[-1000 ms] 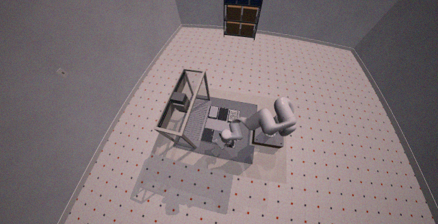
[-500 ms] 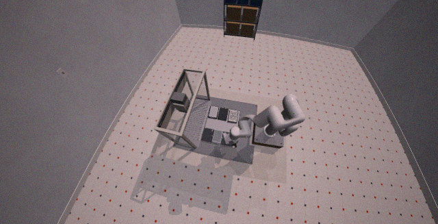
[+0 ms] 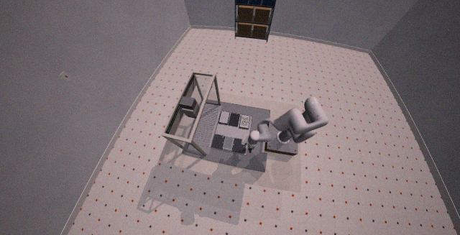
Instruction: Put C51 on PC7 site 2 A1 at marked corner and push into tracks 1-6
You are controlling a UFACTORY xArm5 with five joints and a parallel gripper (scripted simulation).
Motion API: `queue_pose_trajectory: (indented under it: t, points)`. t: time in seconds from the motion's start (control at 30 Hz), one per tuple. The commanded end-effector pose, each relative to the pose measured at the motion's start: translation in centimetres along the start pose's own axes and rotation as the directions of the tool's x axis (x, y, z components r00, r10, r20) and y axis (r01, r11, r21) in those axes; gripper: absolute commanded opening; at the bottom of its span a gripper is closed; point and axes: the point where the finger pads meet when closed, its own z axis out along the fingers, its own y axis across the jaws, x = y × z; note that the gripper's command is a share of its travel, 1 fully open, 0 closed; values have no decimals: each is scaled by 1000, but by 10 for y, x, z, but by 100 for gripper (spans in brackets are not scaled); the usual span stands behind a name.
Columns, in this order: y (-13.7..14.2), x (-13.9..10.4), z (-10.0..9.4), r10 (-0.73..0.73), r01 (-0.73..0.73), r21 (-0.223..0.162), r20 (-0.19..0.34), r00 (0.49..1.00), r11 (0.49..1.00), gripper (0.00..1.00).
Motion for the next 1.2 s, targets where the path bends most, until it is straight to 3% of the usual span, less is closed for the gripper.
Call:
queue_pose_trajectory:
  t: [0.0, 0.27, 1.17]
  points:
    - [0, 0, -1, 34, -34, 3, -6, 999, 999, 81]
    - [0, 0, -1, 34, -34, 3, -6, 999, 999, 81]
    - [-1, 0, 37, 34, -34, 3, -6, 999, 999, 81]
